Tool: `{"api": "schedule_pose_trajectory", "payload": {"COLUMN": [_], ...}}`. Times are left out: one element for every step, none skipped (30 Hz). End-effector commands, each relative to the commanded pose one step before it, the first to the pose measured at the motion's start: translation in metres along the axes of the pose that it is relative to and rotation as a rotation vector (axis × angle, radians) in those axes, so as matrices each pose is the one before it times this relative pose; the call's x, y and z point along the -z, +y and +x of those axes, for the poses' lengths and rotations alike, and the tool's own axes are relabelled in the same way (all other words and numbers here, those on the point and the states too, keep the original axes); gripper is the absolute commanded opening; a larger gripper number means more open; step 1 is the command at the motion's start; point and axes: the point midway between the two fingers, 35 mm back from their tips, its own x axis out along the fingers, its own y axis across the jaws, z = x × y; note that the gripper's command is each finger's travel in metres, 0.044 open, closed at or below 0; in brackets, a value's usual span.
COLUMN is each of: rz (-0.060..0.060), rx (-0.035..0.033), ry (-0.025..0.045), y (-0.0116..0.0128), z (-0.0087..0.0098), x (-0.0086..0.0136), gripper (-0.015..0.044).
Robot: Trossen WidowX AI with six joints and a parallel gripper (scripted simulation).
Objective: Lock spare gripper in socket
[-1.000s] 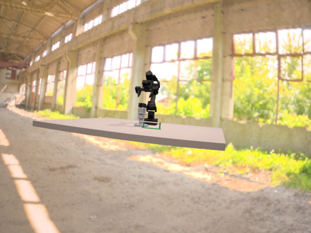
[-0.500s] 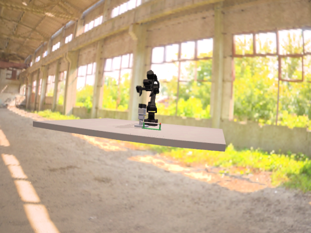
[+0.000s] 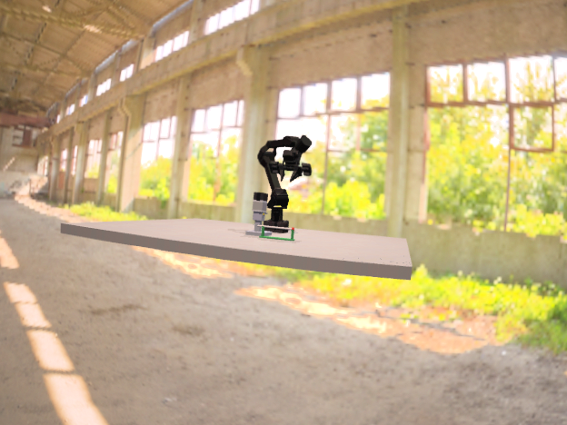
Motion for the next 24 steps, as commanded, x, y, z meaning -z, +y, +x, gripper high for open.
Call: {"api": "schedule_pose_trajectory", "payload": {"rz": [-0.0038, 0.0004, 0.0009, 0.0009, 0.0003, -0.0138, -0.0414, -0.0685, -0.0820, -0.0813, -0.0814, -0.0822, -0.0815, -0.0845, -0.0843, -0.0834, -0.0834, -0.0827, -0.0819, -0.0812, -0.0806, -0.0554, -0.0405, -0.0404], "rx": [-0.00797, 0.00068, 0.00171, 0.00165, 0.00059, 0.00291, 0.00832, 0.01239, 0.01236, 0.00937, 0.00664, 0.00397, 0.00059, -0.00157, -0.00509, -0.00878, -0.01252, -0.01607, -0.01945, -0.02262, -0.02552, -0.01922, -0.01485, -0.01546], "ry": [-0.04545, 0.00668, 0.01512, 0.01292, 0.00431, 0.00407, 0.01252, 0.02182, 0.02771, 0.02892, 0.03020, 0.03152, 0.03187, 0.03401, 0.03412, 0.03345, 0.03267, 0.03119, 0.02932, 0.02708, 0.02448, 0.01526, 0.01026, 0.00944], "y": [0.01636, 0.00117, 0.00265, 0.00227, 0.00076, 0.00068, 0.00200, 0.00312, 0.00333, 0.00277, 0.00200, 0.00114, 0.00048, -0.00057, -0.00121, -0.00179, -0.00239, -0.00297, -0.00352, -0.00405, -0.00453, -0.00344, -0.00267, -0.00277], "z": [-0.01510, -0.00006, -0.00012, -0.00009, -0.00003, 0.00071, 0.00223, 0.00398, 0.00524, 0.00569, 0.00597, 0.00611, 0.00650, 0.00605, 0.00623, 0.00651, 0.00685, 0.00713, 0.00740, 0.00767, 0.00792, 0.00561, 0.00419, 0.00426], "x": [0.00377, -0.00018, -0.00038, -0.00029, -0.00009, -0.00084, -0.00256, -0.00442, -0.00563, -0.00596, -0.00608, -0.00600, -0.00610, -0.00524, -0.00504, -0.00490, -0.00474, -0.00447, -0.00413, -0.00372, -0.00325, -0.00191, -0.00122, -0.00106], "gripper": [0.0180, 0.0180, 0.0180, 0.0180, 0.0180, 0.0180, 0.0180, 0.0180, 0.0180, 0.0180, 0.0180, 0.0180, 0.0180, 0.0180, 0.0180, 0.0180, 0.0180, 0.0180, 0.0180, 0.0180, 0.0180, 0.0180, 0.0180, 0.0180]}}
